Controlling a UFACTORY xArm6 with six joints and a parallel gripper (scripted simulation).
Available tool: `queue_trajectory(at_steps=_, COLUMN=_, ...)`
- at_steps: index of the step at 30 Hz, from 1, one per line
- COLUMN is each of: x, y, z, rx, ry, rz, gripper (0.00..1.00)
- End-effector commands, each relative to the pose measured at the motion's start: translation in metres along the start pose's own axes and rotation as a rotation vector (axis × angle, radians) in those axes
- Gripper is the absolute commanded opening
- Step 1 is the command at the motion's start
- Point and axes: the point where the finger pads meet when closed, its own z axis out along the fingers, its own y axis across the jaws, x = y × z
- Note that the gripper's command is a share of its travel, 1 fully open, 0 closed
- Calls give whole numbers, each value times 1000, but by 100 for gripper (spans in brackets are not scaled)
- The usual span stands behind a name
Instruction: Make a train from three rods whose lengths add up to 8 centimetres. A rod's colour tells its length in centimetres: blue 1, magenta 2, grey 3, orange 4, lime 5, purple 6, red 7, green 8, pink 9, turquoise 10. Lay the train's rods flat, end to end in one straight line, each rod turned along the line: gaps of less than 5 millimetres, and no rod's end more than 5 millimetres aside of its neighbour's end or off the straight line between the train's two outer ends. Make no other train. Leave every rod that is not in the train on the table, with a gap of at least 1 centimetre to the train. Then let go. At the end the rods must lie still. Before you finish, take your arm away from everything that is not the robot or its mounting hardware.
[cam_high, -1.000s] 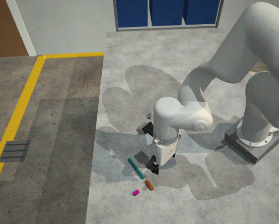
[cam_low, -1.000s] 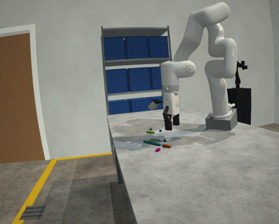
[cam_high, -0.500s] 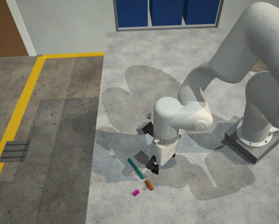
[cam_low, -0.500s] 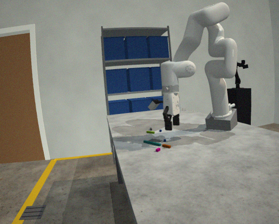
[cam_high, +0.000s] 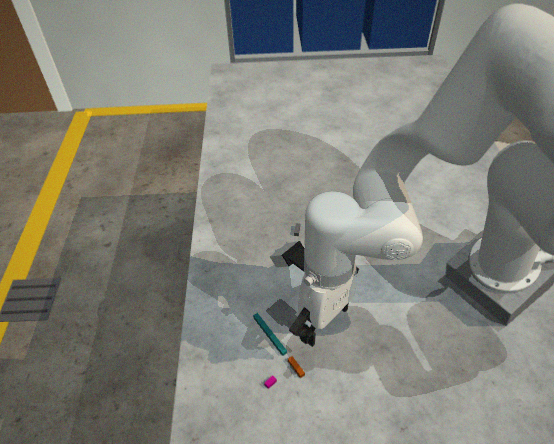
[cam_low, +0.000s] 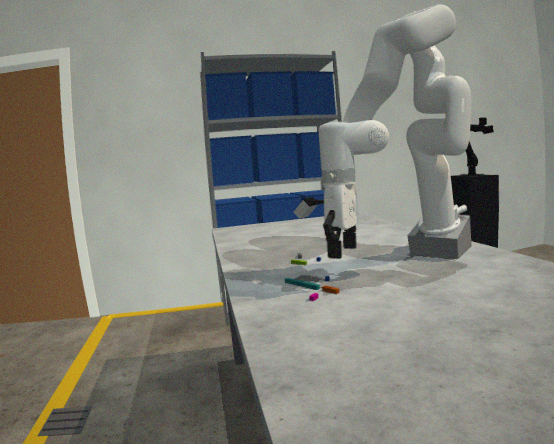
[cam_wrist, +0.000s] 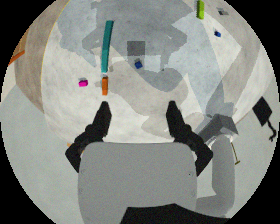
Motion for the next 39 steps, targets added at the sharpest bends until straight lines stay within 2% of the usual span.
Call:
queue_trajectory(at_steps=1, x=1, y=-1, z=-1, rx=3, ry=2, rz=0, gripper=100)
queue_trajectory(at_steps=13, x=1, y=-1, z=-1, rx=3, ry=2, rz=4, gripper=100)
queue_trajectory(at_steps=16, x=5, y=0, z=-1, rx=1, ry=2, rz=55, gripper=100)
queue_trajectory(at_steps=24, x=34, y=12, z=1, rx=-7, ry=3, rz=416, gripper=100)
queue_trajectory(at_steps=26, x=34, y=12, z=1, rx=-7, ry=3, rz=416, gripper=100)
queue_trajectory(at_steps=28, x=45, y=17, z=1, rx=-10, ry=4, rz=563, gripper=100)
queue_trajectory(at_steps=39, x=80, y=37, z=2, rx=-14, ry=6, rz=1023, gripper=100)
